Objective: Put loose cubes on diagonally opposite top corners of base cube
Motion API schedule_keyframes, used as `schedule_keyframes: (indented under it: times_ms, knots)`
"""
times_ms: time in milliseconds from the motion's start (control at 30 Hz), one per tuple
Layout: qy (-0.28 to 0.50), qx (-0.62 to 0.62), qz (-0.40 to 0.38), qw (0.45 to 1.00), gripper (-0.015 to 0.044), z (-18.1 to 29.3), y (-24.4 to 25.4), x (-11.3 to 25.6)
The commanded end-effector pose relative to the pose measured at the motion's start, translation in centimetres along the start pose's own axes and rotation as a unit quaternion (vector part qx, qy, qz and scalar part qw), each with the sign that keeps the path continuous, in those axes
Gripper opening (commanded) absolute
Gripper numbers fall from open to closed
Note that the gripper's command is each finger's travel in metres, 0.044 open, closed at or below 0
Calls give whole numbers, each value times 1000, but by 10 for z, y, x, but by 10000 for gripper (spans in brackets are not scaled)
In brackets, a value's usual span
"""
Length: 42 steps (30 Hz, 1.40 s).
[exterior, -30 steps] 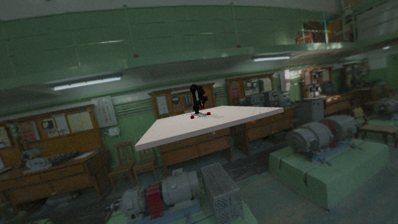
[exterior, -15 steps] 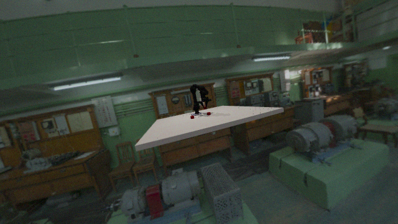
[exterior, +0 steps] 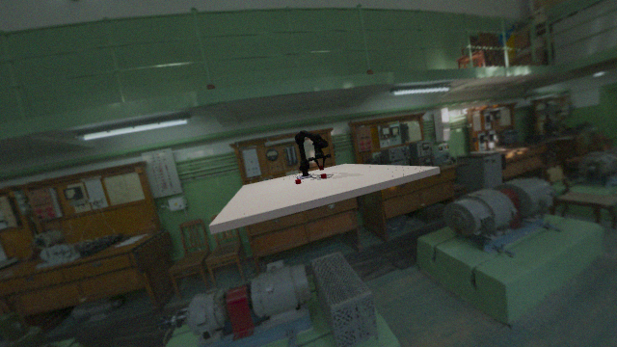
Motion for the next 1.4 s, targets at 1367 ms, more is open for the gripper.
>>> schedule_keyframes:
  times_ms: [1367]
  knots:
    - [0,-84,2,997,105,7,11,-33]
Point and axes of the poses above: the point midway between the two fingers, 35 mm back from their tips, its own x axis back along the fingers, its own y axis across the jaws, z = x × y, the point moved 6 cm from there along x, back along the fingers, and after that the axes turned 13 degrees about x, right-handed, at the moved point
